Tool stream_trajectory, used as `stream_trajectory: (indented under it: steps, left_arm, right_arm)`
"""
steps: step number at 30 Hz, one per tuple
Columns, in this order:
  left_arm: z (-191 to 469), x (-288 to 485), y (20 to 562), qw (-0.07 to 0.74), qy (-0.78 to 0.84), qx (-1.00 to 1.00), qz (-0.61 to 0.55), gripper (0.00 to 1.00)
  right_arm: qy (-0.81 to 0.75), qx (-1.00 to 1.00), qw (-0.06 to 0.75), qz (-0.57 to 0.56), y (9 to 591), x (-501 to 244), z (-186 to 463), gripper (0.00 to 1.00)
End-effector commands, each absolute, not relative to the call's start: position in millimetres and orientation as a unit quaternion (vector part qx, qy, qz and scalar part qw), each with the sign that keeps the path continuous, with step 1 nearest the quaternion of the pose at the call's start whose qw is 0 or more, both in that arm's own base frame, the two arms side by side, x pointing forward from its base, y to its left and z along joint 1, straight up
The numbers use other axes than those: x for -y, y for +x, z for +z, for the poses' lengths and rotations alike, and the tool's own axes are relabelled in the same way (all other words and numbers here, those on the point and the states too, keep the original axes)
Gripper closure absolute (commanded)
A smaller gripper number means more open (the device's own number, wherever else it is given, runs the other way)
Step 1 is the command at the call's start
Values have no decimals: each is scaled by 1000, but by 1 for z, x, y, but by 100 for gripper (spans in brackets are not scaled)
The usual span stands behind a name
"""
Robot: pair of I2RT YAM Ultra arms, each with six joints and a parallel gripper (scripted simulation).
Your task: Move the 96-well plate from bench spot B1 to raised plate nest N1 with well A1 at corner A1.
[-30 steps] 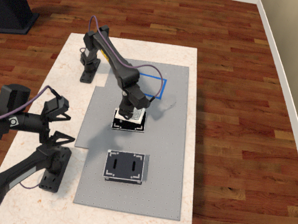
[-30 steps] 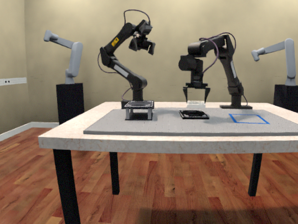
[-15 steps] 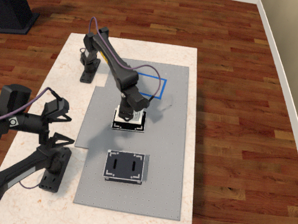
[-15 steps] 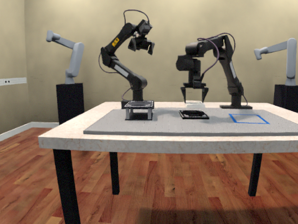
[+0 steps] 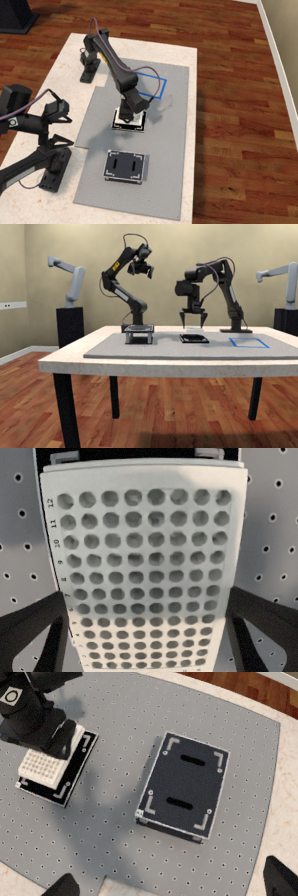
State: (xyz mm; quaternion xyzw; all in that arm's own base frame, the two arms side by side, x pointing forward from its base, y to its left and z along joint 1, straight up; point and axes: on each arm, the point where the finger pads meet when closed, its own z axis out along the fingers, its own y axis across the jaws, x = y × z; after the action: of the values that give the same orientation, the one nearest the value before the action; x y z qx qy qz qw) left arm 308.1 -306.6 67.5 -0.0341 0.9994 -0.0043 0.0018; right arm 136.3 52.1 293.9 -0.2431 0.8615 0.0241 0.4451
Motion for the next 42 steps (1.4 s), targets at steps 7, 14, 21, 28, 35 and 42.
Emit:
stream_trajectory:
  steps: [7, 14, 21, 28, 35, 42]
  left_arm:
    - [62, 309, 307, 8, -32, -999, 0, 21]
    - [61, 309, 306, 7, -33, -999, 1, 21]
    - [60, 309, 307, 8, -30, -1000, 1, 21]
    - [58, 307, 306, 7, -28, -1000, 5, 21]
    - [57, 307, 306, 7, -27, -1000, 5, 21]
    - [65, 309, 311, 12, -31, -999, -9, 21]
  right_arm:
    - [-210, -860, 464, 28, 139, -42, 306, 0]
    - [-202, -862, 464, 23, 139, -39, 306, 0]
    - [-195, -864, 464, 19, 140, -36, 306, 0]
    - [-186, -866, 464, 15, 141, -34, 306, 0]
    - [-179, -867, 464, 11, 141, -31, 306, 0]
    - [-170, -869, 464, 6, 142, -28, 306, 0]
